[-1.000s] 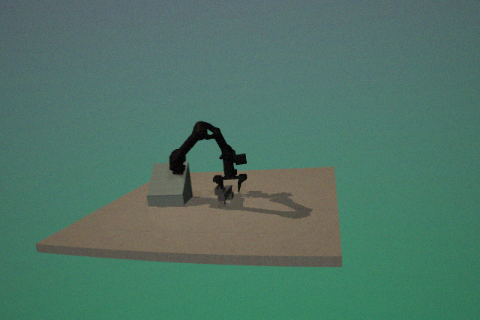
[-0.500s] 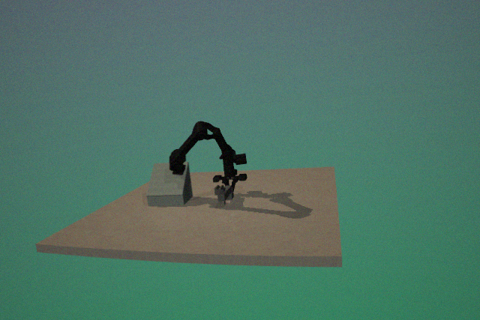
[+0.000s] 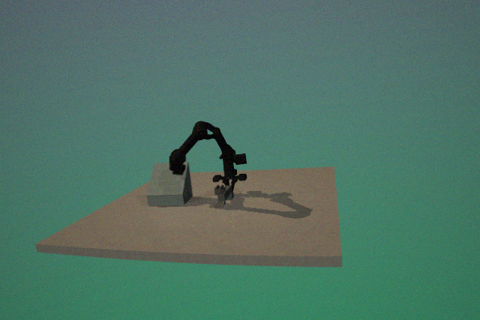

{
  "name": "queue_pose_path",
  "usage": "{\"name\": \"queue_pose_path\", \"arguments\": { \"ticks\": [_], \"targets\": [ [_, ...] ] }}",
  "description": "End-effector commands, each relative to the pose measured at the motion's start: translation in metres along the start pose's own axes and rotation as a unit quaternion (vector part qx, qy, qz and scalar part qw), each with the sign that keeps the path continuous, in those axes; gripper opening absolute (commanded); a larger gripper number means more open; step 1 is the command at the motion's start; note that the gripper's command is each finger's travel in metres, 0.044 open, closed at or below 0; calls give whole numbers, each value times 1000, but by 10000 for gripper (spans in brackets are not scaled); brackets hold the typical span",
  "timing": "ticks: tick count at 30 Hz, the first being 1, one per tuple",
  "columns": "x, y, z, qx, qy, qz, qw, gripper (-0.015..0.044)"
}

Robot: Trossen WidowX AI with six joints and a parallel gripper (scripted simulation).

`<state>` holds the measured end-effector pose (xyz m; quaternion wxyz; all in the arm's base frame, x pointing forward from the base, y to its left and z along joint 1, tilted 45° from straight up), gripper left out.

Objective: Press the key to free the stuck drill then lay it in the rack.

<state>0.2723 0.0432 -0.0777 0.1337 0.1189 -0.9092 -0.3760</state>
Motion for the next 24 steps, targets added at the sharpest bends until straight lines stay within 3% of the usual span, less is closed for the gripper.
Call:
{"name": "queue_pose_path", "arguments": {
  "ticks": [1,24],
  "targets": [
    [0,2,0,2,-1,-1,1000,0],
    [1,4,1,2,-1,-1,1000,0]
  ]
}}
Point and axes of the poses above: the point midway between the two fingers, 35 mm back from their tips, its own y axis back along the fingers, its own x axis across the jaws, z = x × y, the point moved 7 cm from there along y, back along the fingers, and after that the axes turned 13 degrees about y, right-handed, at the moved point
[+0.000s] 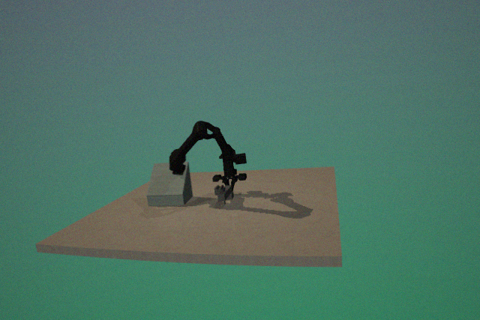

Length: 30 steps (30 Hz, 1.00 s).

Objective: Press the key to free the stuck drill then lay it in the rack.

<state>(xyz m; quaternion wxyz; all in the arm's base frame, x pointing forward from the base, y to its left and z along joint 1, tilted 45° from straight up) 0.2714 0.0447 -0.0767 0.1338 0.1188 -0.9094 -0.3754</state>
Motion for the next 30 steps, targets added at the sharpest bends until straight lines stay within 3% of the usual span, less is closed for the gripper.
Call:
{"name": "queue_pose_path", "arguments": {
  "ticks": [1,30],
  "targets": [
    [0,2,0,1,-1,-1,1000,0],
    [-3,1,13,1,-1,-1,1000,0]
  ]
}}
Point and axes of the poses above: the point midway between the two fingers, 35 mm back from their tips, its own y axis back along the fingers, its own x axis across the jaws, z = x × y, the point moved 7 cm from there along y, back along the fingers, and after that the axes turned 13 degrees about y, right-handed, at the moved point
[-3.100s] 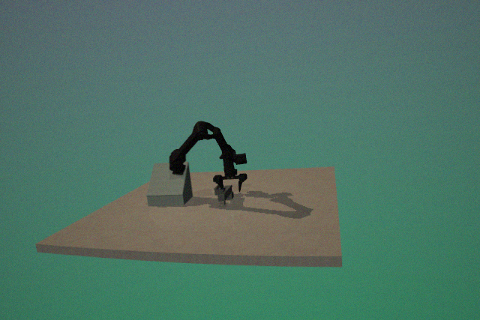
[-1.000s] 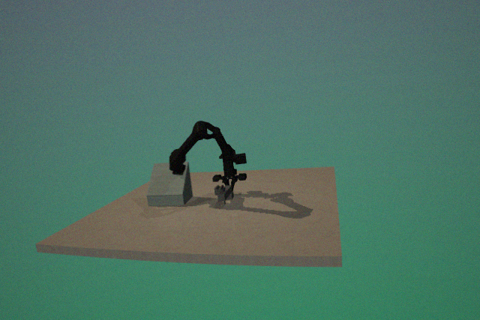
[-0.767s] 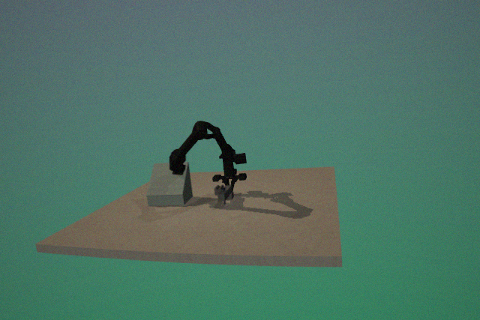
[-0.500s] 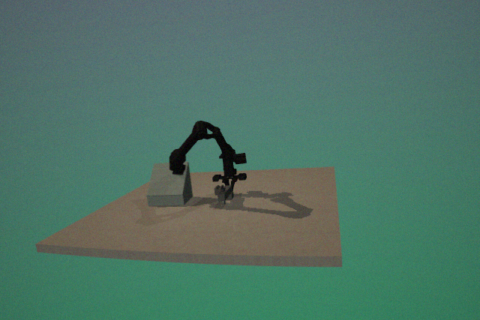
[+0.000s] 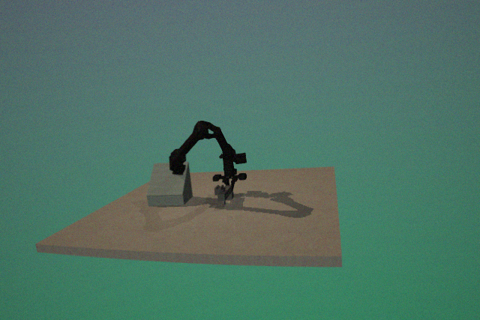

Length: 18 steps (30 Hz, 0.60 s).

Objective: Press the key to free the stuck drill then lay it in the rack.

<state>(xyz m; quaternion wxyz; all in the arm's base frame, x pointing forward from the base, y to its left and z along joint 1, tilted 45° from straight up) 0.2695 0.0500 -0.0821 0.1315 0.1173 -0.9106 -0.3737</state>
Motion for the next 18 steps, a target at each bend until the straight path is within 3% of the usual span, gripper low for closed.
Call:
{"name": "queue_pose_path", "arguments": {
  "ticks": [1,18],
  "targets": [
    [-2,1,7,-1,2,-2,1000,0],
    [-9,2,29,-2,1,-2,1000,0]
  ]
}}
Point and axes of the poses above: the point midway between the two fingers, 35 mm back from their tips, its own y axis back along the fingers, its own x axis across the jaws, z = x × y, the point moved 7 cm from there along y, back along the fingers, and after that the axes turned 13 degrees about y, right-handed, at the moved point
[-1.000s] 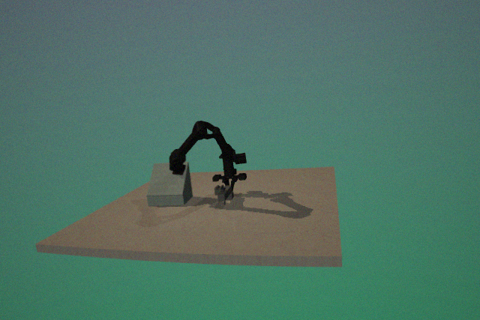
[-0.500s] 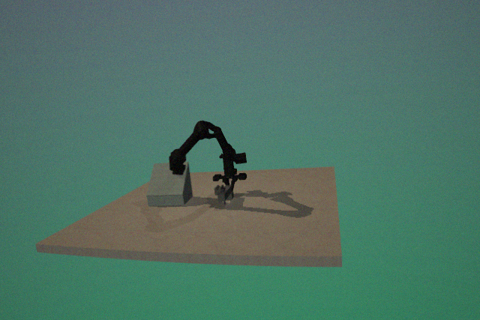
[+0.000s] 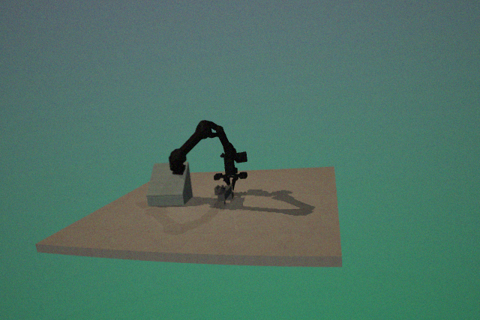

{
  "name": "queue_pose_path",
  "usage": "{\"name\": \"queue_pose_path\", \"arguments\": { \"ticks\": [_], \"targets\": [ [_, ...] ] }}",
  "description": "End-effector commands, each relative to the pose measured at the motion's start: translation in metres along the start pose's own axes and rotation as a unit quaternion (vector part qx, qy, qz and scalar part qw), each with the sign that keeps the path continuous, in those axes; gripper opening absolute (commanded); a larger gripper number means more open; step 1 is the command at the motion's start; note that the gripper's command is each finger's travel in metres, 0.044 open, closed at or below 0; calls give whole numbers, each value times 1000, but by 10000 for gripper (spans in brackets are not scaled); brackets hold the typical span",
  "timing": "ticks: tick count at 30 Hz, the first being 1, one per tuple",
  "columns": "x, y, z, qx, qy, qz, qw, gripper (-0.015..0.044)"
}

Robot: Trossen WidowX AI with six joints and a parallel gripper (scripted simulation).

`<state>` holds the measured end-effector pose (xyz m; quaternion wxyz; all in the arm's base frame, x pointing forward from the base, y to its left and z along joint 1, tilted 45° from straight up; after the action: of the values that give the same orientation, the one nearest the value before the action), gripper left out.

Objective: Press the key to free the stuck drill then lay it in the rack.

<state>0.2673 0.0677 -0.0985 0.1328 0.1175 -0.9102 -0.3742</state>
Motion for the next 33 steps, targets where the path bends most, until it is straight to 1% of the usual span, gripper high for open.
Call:
{"name": "queue_pose_path", "arguments": {
  "ticks": [1,25,33],
  "targets": [
    [-3,1,7,-1,0,-3,1000,0],
    [-11,2,39,-2,0,-3,1000,0],
    [-8,5,34,-2,0,-3,1000,0]
  ]
}}
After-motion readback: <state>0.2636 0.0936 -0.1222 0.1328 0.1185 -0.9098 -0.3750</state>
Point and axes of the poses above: the point midway between the two fingers, 35 mm back from their tips, its own y axis back along the fingers, its own x axis across the jaws, z = x × y, the point moved 7 cm from there along y, back along the fingers, and after that the axes turned 13 degrees about y, right-handed, at the moved point
